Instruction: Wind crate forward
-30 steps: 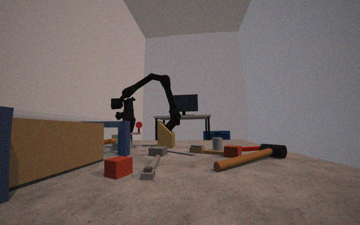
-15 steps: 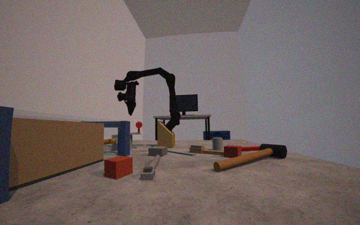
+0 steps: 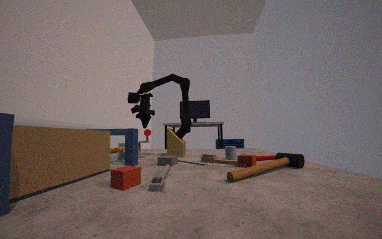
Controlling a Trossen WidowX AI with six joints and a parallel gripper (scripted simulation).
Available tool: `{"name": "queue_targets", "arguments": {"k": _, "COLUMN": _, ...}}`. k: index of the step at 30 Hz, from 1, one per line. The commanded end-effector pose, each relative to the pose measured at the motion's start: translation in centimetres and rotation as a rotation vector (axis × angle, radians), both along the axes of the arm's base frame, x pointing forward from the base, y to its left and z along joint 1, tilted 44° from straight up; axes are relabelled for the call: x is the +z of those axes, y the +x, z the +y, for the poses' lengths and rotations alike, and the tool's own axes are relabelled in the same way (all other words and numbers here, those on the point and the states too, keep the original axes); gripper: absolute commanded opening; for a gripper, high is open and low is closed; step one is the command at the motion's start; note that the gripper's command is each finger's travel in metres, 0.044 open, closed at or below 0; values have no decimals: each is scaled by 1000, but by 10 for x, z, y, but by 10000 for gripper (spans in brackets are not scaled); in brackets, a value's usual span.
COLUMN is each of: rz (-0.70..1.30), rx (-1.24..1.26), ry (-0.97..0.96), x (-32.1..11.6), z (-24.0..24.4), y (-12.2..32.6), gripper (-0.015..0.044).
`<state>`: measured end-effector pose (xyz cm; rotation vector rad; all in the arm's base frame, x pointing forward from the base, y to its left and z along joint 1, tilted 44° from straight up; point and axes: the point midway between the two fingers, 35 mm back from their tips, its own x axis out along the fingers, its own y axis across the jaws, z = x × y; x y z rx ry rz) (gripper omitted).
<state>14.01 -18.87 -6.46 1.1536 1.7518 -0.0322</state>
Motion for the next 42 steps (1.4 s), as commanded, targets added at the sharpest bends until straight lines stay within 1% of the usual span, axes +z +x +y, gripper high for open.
{"name": "queue_targets", "arguments": {"k": 1, "rz": -13, "rx": 14, "ry": -10, "x": 1, "z": 0, "y": -2, "gripper": 0}}
{"name": "queue_targets", "arguments": {"k": 20, "rz": -13, "rx": 14, "ry": -9, "x": -6, "z": 7, "y": -2, "gripper": 0}}
{"name": "queue_targets", "arguments": {"k": 42, "rz": -12, "rx": 14, "ry": -7, "x": 12, "z": 26, "y": -16, "gripper": 0}}
